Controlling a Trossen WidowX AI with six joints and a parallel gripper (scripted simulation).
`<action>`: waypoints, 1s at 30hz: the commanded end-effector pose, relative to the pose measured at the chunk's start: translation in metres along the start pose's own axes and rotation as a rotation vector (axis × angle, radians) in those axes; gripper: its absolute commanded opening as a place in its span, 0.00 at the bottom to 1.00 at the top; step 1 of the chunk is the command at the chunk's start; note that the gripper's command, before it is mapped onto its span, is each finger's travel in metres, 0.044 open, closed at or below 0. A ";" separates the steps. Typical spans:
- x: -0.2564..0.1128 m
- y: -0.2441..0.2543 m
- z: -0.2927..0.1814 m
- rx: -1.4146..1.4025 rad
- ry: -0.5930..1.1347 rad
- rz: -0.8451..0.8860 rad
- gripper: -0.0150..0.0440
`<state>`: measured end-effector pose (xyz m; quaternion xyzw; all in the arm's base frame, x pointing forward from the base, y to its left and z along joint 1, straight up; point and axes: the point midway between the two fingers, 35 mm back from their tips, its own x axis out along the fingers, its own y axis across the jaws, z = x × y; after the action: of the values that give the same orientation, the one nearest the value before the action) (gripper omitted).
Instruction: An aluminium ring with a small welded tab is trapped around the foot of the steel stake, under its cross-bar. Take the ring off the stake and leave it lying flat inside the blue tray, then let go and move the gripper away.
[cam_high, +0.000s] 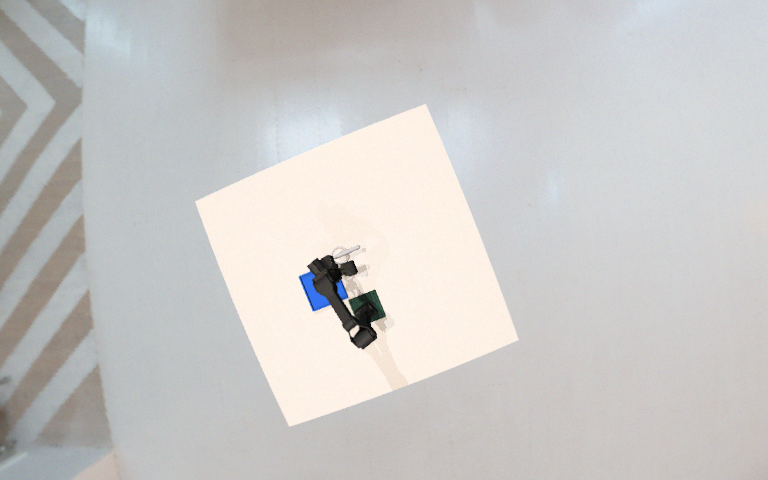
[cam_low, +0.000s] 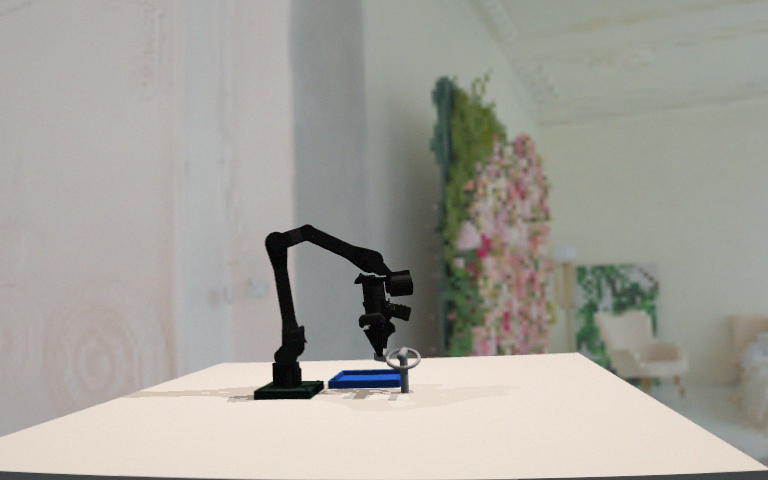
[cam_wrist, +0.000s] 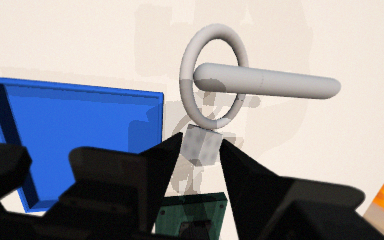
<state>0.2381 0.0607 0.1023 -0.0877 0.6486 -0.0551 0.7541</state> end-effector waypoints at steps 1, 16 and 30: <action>-0.003 -0.001 0.002 0.008 -0.010 0.011 0.25; -0.007 -0.009 0.003 0.012 -0.006 0.050 0.25; -0.009 -0.017 0.004 0.018 -0.003 0.103 0.25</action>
<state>0.2404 0.0495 0.1128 -0.0534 0.6539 -0.0244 0.7543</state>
